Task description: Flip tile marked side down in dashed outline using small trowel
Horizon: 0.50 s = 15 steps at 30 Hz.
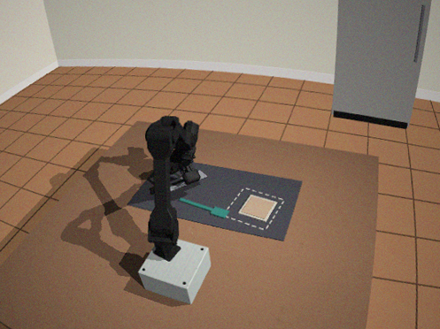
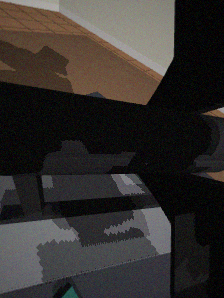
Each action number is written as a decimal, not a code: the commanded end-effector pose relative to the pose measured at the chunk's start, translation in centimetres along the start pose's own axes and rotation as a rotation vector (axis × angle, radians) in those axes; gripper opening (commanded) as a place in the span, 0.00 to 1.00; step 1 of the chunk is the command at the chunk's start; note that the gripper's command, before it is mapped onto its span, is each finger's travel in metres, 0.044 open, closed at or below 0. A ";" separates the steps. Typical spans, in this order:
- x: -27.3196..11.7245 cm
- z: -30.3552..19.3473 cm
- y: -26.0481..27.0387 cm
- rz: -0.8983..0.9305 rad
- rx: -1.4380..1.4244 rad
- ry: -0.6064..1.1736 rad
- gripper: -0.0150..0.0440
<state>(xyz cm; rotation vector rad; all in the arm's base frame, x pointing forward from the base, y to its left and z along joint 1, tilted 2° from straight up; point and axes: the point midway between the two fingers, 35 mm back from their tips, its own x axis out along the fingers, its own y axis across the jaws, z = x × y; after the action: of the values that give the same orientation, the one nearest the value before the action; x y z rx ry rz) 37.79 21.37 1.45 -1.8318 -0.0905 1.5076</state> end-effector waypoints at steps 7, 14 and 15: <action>1.7 2.3 -2.5 -0.080 -0.231 -0.210 0.25; 2.8 4.2 -3.7 -0.160 -0.380 -0.357 0.25; 2.9 4.5 -3.8 -0.174 -0.400 -0.376 0.25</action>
<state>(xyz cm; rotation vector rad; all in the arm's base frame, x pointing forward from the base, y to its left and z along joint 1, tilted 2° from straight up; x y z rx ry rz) 36.28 26.61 0.54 -1.7721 -0.6383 1.7760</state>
